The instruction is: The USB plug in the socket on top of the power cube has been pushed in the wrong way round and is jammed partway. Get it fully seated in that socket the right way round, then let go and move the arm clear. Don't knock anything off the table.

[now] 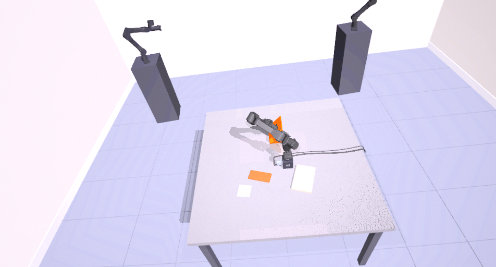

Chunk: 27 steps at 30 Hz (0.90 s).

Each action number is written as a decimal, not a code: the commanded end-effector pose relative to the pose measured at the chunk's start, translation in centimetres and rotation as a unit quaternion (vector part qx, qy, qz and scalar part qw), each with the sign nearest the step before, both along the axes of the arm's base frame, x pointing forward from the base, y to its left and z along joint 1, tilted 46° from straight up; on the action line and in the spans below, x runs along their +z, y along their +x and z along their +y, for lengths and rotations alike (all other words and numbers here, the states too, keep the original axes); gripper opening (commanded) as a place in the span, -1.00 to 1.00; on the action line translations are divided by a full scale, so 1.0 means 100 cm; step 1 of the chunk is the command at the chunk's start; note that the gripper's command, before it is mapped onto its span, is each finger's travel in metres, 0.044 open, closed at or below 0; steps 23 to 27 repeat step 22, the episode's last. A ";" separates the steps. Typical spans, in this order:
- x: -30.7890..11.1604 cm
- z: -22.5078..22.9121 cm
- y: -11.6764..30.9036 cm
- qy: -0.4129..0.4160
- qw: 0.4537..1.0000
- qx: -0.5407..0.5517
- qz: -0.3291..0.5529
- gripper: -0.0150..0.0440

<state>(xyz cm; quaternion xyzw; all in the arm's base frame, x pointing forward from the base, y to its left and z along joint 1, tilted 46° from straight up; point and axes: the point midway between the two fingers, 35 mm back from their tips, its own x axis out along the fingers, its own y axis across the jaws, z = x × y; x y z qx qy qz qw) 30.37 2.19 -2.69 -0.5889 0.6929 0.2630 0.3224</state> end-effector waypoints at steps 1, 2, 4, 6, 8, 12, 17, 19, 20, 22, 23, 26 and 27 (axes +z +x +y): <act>0.000 0.000 0.000 0.000 1.000 0.000 0.000 -0.17; 0.000 0.000 0.000 0.000 1.000 0.000 0.000 -0.17; 0.000 0.000 0.000 0.000 1.000 0.000 0.000 -0.17; 0.000 0.000 0.000 0.000 1.000 0.000 0.000 -0.17; 0.000 0.000 0.000 0.000 1.000 0.000 0.000 -0.17; 0.001 0.001 0.000 0.000 1.000 0.000 0.000 -0.17; 0.004 0.004 0.001 0.000 1.000 0.000 0.000 -0.17; 0.006 0.006 0.001 0.000 1.000 0.000 0.000 -0.17; 0.006 0.006 0.001 0.000 1.000 0.000 0.000 -0.17; 0.008 0.008 0.001 0.000 1.000 0.000 0.000 -0.17; 0.008 0.008 0.001 0.000 1.000 0.000 0.000 -0.17; 0.008 0.008 0.001 0.000 1.000 0.000 0.000 -0.17; 0.008 0.008 0.001 0.000 1.000 0.000 0.000 -0.17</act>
